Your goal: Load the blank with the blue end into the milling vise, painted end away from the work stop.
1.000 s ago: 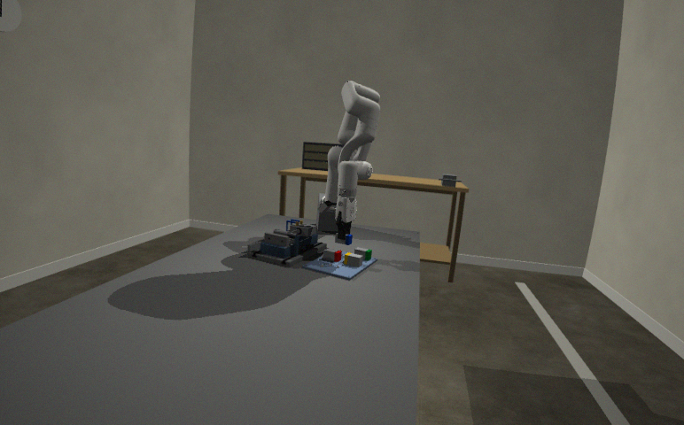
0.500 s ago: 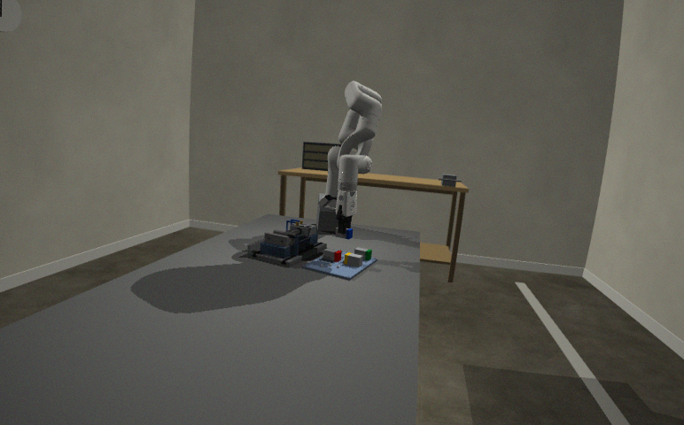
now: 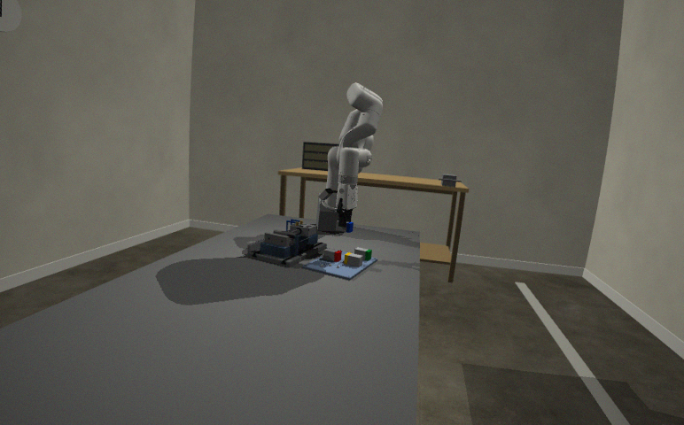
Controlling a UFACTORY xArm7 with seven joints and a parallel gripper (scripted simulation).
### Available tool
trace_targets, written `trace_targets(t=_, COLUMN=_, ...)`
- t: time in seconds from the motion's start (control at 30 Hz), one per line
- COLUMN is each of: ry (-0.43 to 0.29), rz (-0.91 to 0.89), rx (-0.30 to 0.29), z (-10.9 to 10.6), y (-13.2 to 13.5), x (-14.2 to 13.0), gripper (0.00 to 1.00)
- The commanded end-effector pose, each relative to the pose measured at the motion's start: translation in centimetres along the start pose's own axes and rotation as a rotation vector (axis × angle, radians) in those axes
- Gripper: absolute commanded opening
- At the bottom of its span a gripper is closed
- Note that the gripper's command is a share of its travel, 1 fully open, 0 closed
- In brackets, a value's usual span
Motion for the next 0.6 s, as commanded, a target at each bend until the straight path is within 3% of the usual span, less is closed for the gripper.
trace_targets(t=0.0, ry=-0.002, rz=-0.001, rx=0.002, z=-2.2, y=0.0, x=-0.1, gripper=0.0)
trace_targets(t=0.1, ry=-0.002, rz=-0.001, rx=0.002, z=-3.6, y=0.0, x=-0.1, gripper=0.0)
trace_targets(t=0.57, ry=-0.002, rz=-0.001, rx=0.003, z=-3.9, y=0.0, x=-0.1, gripper=0.0)
Point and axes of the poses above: the point where the finger pads meet when closed, its own z axis out along the fingers, its own y axis across the jaws, x = y × z, the point moved 2 cm from there along -z, back along the fingers, and after that the axes turned 9 degrees about z, right-handed, at the moved point
